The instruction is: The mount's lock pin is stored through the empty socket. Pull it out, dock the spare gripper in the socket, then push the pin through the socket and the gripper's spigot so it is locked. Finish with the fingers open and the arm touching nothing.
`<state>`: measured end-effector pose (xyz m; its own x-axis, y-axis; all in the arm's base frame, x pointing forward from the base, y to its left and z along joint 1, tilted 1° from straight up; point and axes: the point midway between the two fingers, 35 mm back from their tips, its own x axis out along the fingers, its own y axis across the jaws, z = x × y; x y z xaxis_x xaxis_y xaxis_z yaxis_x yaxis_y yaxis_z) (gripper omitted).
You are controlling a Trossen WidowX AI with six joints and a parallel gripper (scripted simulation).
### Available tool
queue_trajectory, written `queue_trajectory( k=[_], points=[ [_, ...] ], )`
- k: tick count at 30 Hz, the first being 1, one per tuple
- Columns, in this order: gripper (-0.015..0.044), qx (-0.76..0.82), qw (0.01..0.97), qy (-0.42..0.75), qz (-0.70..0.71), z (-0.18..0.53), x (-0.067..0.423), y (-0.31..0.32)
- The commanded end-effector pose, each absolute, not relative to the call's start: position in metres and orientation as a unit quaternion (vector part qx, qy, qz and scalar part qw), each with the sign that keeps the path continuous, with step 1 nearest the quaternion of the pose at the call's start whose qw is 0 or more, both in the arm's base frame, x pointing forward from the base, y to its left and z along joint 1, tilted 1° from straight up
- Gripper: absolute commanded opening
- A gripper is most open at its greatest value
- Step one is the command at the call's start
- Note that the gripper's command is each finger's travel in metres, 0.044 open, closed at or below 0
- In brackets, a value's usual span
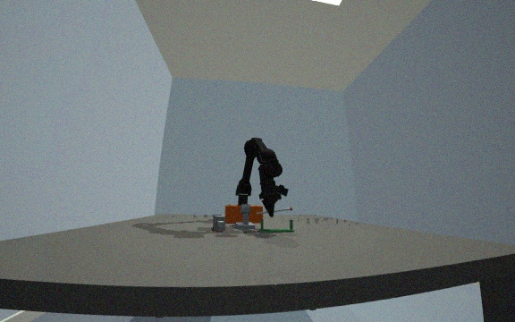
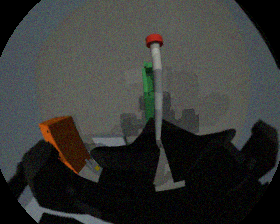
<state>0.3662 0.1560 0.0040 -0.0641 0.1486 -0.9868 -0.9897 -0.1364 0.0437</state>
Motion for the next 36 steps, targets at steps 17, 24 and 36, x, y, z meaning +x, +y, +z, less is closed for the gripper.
queue_trajectory(
  k=[17, 24, 36],
  points=[
    [0.0, -0.482, 0.491, 0.435, 0.581, -0.022, 0.367, 0.156],
    [0.0, -0.483, 0.493, 0.433, 0.58, -0.032, 0.367, 0.156],
    [0.0, -0.484, 0.494, 0.431, 0.58, -0.037, 0.366, 0.156]
  ],
)
